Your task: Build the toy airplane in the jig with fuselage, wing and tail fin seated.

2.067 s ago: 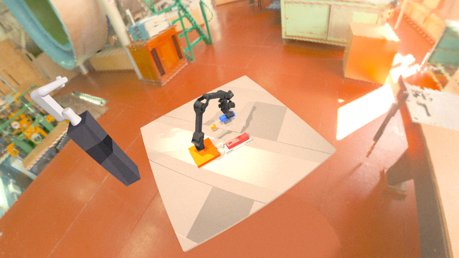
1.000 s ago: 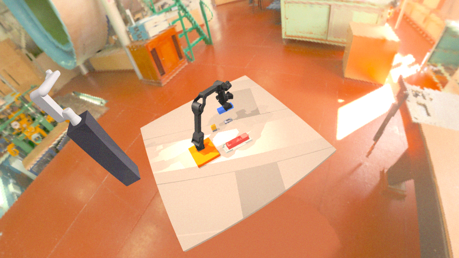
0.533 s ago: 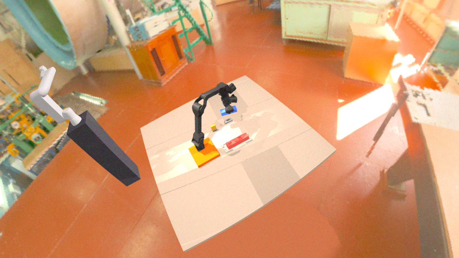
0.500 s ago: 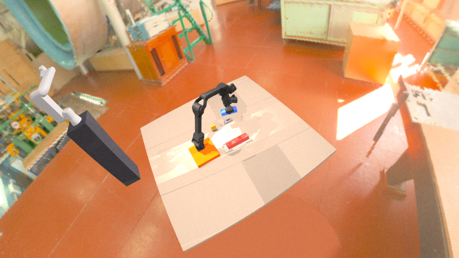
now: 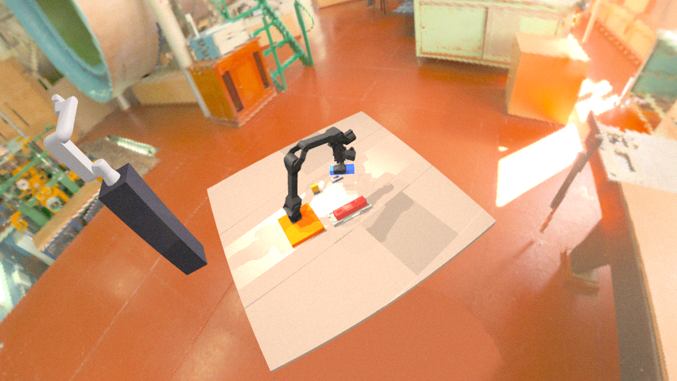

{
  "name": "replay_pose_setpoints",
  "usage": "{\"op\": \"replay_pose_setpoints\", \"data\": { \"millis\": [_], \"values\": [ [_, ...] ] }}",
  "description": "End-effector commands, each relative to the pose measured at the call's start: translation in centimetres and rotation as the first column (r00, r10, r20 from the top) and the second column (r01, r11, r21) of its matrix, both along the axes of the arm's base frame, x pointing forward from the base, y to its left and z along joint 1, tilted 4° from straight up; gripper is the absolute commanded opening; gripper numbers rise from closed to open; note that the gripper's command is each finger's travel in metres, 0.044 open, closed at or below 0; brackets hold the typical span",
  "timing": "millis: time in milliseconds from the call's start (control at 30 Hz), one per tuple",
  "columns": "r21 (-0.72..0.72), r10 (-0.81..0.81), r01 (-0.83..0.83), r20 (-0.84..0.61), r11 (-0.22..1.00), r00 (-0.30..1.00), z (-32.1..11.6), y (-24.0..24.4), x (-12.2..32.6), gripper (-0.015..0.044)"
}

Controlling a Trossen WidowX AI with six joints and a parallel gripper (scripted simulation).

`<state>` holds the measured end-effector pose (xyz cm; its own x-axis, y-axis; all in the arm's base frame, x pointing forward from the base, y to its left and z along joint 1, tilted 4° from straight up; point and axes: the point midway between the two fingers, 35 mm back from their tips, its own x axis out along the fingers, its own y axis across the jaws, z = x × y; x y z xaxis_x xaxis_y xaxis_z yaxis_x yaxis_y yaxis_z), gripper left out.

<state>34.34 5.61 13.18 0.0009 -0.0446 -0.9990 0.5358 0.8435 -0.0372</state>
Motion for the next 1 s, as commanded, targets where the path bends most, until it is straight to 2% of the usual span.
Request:
{"op": "replay_pose_setpoints", "data": {
  "millis": [0,467,967],
  "values": [
    [0.005,-0.067,0.067,0.001,0.998,0.998,-0.2,-1.0,-0.1,0.0],
    [0.002,-0.33,0.33,0.02,0.944,0.944,-0.7,-5.6,-0.4,0.0],
    [0.005,-0.584,0.584,0.04,0.812,0.811,-1.3,-10.4,-1.5,0.0]
  ]
}}
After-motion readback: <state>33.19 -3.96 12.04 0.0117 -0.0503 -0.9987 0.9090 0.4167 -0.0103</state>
